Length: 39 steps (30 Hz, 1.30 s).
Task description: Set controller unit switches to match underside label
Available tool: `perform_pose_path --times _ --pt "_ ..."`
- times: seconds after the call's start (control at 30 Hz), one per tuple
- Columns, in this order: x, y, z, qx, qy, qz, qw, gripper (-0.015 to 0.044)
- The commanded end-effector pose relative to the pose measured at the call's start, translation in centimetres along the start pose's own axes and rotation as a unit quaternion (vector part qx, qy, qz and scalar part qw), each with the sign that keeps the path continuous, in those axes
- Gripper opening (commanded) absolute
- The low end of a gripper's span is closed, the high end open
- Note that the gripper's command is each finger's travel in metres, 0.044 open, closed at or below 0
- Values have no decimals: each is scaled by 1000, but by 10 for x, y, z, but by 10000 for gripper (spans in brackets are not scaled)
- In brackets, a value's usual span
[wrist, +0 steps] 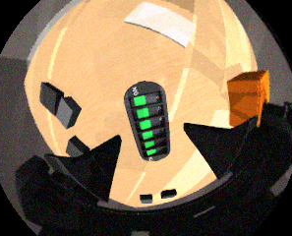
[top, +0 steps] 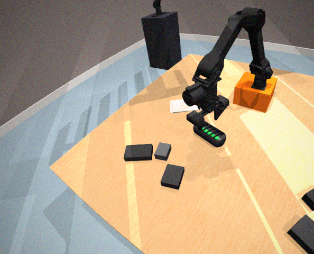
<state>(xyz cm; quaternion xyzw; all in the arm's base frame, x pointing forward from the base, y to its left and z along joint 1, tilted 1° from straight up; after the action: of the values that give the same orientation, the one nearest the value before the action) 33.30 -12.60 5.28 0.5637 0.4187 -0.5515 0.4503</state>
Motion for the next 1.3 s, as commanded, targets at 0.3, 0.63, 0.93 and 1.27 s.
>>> perform_pose_path --times 0.3,0.63,0.93,1.27 --pt "-4 1 -1 4 0 3 1000 440" --pt "-52 0 -1 2 0 1 1000 440" --pt "-52 0 -1 2 0 1 1000 256" --pt "-52 0 -1 2 0 1 1000 0"
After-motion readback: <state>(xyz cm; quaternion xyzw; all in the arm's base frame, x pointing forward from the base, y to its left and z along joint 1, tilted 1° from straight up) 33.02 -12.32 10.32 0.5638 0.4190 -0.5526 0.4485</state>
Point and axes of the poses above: the point midway between the two fingers, 35 mm back from their tips, its own x axis out along the fingers, its own y axis across the jaws, z = x × y, the point moved 4 cm from there along -x, back along the fingers, and after that the axes turned 5 degrees about -x, right-handed, at the moved point
